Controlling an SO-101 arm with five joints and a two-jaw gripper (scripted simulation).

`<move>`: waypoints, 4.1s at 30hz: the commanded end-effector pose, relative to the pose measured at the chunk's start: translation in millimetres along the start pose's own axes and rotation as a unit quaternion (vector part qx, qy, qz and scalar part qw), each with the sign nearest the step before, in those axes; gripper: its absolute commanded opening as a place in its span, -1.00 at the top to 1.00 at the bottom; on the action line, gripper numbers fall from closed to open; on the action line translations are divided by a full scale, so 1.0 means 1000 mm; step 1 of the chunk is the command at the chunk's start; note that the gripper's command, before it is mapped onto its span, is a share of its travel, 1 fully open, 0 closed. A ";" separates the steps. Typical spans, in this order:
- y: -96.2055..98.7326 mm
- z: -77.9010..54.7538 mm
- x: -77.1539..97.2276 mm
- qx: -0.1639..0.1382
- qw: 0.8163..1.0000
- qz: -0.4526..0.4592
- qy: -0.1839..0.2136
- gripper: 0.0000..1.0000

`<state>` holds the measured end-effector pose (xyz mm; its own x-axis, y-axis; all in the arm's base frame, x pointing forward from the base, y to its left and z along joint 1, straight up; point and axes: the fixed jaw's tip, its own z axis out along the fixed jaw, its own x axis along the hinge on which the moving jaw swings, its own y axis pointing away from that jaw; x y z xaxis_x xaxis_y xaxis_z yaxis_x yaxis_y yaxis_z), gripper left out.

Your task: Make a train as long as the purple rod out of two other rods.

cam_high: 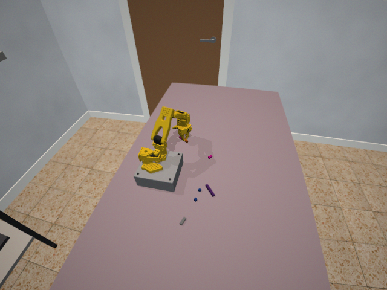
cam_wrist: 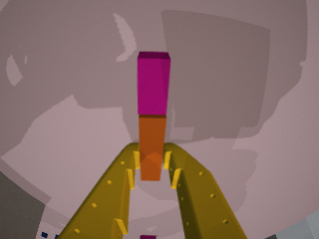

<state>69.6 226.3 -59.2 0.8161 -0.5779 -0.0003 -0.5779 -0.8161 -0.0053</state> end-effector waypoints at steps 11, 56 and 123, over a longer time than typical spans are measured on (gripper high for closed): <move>0.002 0.001 -0.002 -0.005 1.000 0.000 0.001 0.85; 0.010 -0.002 -0.002 -0.005 1.000 0.000 0.001 0.65; 0.009 -0.044 -0.002 -0.005 1.000 0.000 0.001 0.65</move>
<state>63.8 216.1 -25.3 0.8161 -0.5778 0.0099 -0.5779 -0.8157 0.0255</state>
